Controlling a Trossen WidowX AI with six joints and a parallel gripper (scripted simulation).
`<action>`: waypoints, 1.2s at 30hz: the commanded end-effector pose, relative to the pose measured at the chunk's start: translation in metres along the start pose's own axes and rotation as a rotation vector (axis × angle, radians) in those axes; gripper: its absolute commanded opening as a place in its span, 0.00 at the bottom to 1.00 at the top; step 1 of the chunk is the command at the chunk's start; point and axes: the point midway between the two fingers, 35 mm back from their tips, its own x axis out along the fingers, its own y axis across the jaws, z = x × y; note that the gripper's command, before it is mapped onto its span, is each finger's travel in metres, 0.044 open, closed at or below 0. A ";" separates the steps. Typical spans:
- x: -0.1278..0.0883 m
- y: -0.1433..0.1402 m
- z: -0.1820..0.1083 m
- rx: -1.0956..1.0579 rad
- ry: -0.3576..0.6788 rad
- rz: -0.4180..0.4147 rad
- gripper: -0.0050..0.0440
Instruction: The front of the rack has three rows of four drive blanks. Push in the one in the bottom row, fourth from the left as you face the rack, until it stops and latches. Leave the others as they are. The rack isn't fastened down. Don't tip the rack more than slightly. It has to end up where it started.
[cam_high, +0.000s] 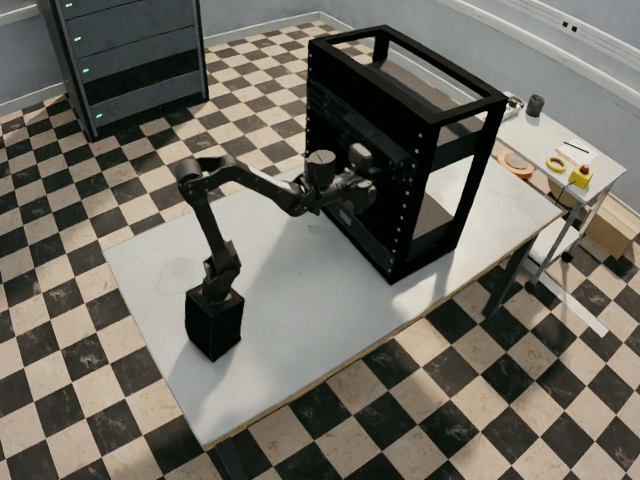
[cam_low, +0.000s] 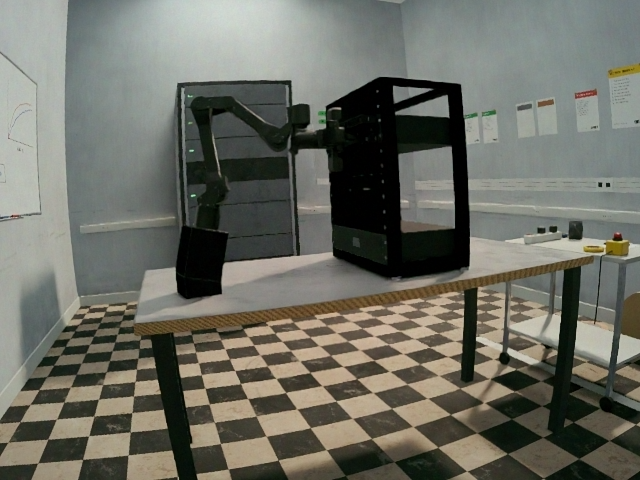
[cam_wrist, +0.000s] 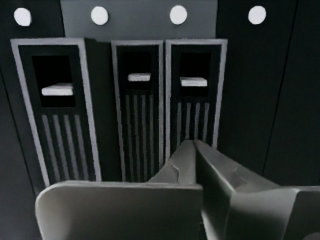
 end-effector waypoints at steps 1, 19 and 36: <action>0.006 0.011 -0.002 -0.006 0.004 0.024 0.00; 0.010 0.011 -0.002 -0.006 0.004 0.024 0.00; 0.012 0.011 -0.002 -0.006 0.004 0.024 0.00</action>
